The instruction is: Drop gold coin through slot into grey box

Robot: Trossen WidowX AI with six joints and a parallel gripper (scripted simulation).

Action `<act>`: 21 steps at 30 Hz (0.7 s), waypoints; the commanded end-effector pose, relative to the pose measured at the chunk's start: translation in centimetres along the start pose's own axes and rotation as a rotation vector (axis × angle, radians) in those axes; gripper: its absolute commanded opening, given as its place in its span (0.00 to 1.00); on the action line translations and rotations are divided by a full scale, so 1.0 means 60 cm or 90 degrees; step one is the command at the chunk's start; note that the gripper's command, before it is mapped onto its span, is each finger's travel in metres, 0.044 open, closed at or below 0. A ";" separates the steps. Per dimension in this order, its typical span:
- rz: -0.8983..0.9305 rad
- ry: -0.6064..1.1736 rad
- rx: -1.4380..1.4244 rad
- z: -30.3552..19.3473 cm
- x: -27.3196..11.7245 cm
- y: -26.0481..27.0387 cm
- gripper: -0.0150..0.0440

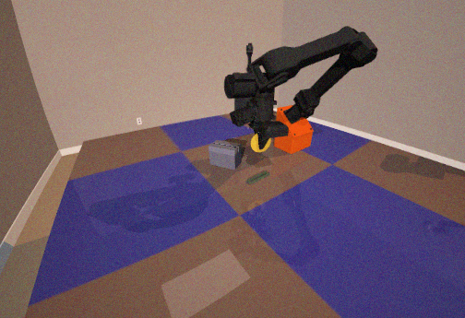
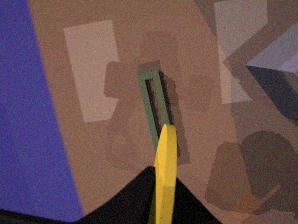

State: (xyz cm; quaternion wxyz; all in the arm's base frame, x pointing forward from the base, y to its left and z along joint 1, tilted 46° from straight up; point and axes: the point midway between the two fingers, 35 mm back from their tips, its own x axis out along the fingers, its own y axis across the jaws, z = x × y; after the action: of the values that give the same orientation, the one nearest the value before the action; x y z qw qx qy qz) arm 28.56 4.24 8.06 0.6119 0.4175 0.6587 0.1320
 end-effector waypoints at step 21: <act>0.001 0.001 0.438 -0.004 -0.001 0.000 0.25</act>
State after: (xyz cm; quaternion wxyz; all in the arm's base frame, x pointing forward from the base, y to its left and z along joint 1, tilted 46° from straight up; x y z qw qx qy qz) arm 28.42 4.25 8.15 0.4481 0.5901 0.6664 -0.0832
